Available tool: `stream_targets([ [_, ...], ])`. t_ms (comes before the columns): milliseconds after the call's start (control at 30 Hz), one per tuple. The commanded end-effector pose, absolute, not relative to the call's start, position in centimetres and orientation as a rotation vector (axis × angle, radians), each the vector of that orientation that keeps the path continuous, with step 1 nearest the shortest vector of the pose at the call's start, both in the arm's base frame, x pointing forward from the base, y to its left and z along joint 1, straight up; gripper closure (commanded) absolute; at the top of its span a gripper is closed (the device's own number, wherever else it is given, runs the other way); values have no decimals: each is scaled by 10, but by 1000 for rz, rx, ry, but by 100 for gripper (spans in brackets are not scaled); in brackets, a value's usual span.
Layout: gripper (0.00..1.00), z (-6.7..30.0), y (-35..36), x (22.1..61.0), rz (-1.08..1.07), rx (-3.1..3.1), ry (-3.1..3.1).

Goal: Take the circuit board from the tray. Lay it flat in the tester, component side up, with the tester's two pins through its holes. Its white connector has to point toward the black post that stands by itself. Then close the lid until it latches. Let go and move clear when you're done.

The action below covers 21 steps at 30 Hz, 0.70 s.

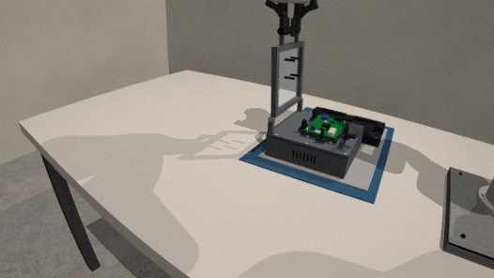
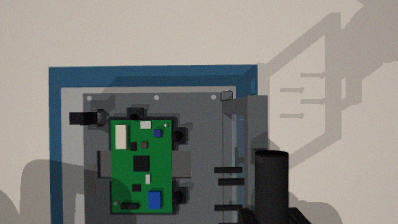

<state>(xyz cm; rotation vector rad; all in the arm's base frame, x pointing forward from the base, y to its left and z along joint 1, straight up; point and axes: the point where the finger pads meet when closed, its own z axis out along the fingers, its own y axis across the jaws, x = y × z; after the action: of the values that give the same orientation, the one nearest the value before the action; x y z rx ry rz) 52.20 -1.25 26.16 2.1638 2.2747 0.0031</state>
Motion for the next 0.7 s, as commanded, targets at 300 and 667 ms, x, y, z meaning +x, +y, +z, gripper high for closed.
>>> stream_targets([
  [300,100,262,-13,506,4,2163,2274],
  [667,100,260,-14,491,4,2163,2274],
])
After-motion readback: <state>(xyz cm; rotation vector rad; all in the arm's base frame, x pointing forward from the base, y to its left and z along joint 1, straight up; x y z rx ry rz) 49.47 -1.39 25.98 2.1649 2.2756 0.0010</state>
